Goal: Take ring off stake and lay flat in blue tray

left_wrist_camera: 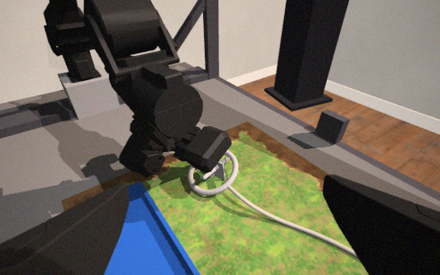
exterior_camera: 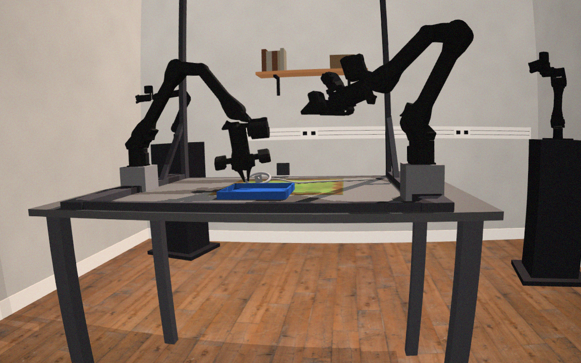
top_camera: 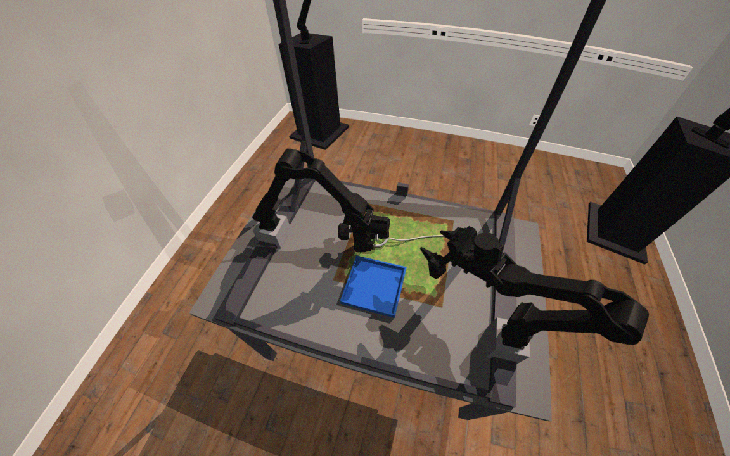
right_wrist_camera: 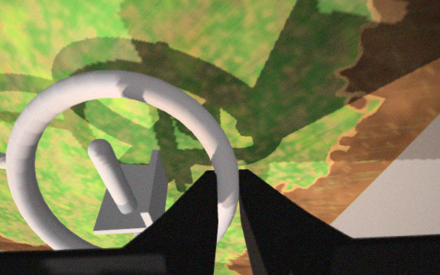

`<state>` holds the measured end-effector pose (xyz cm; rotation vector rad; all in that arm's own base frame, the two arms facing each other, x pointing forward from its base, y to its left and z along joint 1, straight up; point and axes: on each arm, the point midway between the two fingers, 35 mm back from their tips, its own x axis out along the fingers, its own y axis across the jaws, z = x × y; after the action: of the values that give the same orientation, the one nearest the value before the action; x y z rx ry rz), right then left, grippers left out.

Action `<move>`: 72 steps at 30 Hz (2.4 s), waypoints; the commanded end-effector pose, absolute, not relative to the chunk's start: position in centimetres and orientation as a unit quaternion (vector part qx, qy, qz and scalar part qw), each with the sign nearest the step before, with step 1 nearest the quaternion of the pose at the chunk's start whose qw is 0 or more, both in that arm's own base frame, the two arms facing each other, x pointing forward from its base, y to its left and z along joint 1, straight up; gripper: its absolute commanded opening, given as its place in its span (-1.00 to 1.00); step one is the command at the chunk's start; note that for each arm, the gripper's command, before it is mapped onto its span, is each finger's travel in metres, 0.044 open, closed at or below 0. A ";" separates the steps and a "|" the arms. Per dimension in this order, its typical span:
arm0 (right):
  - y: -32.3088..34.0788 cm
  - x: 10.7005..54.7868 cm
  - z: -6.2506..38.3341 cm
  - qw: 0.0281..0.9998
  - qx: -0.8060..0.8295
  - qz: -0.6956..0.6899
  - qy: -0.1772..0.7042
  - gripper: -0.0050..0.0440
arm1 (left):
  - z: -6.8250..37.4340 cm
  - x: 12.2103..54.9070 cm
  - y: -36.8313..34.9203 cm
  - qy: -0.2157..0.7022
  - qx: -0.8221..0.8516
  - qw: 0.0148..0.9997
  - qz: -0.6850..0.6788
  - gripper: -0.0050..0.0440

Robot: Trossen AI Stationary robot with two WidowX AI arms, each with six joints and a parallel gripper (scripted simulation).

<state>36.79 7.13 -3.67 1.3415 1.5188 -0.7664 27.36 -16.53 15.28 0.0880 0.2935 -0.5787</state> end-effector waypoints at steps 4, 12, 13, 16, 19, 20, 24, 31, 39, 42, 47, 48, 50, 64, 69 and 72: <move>7.6 38.0 -0.9 0.507 0.533 -0.328 0.593 -0.79 | 15.9 27.5 -16.6 0.135 0.041 0.949 -0.283 1.00; 8.0 38.0 0.3 0.534 0.503 -0.365 0.573 -0.79 | 15.9 27.5 -16.6 0.135 0.041 0.949 -0.283 1.00; 8.0 38.0 0.5 0.539 0.498 -0.371 0.569 -0.79 | 15.9 27.5 -16.6 0.135 0.041 0.949 -0.283 1.00; 8.1 38.0 0.7 0.546 0.485 -0.387 0.563 -0.79 | 15.9 27.5 -16.6 0.135 0.041 0.949 -0.283 1.00; 8.3 38.0 1.2 0.556 0.472 -0.401 0.554 -0.79 | 15.9 27.5 -16.6 0.135 0.041 0.949 -0.283 1.00; 8.4 37.9 1.2 0.559 0.466 -0.408 0.552 -0.79 | 15.9 27.5 -16.6 0.135 0.041 0.949 -0.283 1.00; 8.4 38.0 2.0 0.564 0.466 -0.408 0.546 -0.79 | 15.9 27.5 -16.6 0.135 0.041 0.949 -0.283 1.00; 8.5 37.9 1.4 0.566 0.451 -0.424 0.545 -0.79 | 15.9 27.5 -16.6 0.135 0.041 0.949 -0.283 1.00; 8.4 37.9 1.5 0.567 0.452 -0.422 0.544 -0.79 | 15.9 27.5 -16.6 0.135 0.041 0.949 -0.283 1.00; 8.4 37.6 1.4 0.565 0.451 -0.423 0.547 -0.79 | 15.9 27.5 -16.6 0.135 0.041 0.949 -0.283 1.00; 8.5 38.0 2.1 0.568 0.456 -0.419 0.542 -0.79 | 15.8 27.6 -16.6 0.141 0.039 0.949 -0.279 1.00; 8.5 38.1 2.4 0.570 0.457 -0.417 0.541 -0.79 | 16.1 27.8 -16.7 0.142 0.035 0.950 -0.275 1.00; 8.5 38.0 2.7 0.570 0.457 -0.417 0.541 -0.79 | 15.8 27.9 -16.7 0.158 0.026 0.953 -0.259 1.00; 7.2 37.8 3.8 0.569 0.454 -0.419 0.543 -0.79 | 15.3 28.2 -15.4 0.249 -0.047 0.967 -0.021 1.00; 1.5 38.3 2.3 0.562 0.447 -0.426 0.550 -0.79 | 15.6 27.7 -14.9 0.249 -0.046 0.967 0.034 1.00; -2.5 39.0 2.2 0.566 0.449 -0.424 0.546 -0.79 | 15.4 27.3 -14.5 0.256 -0.033 0.965 0.054 1.00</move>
<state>37.96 1.94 2.03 1.0407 1.3028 -1.0102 27.39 -14.60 14.60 -0.0644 0.5094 0.0285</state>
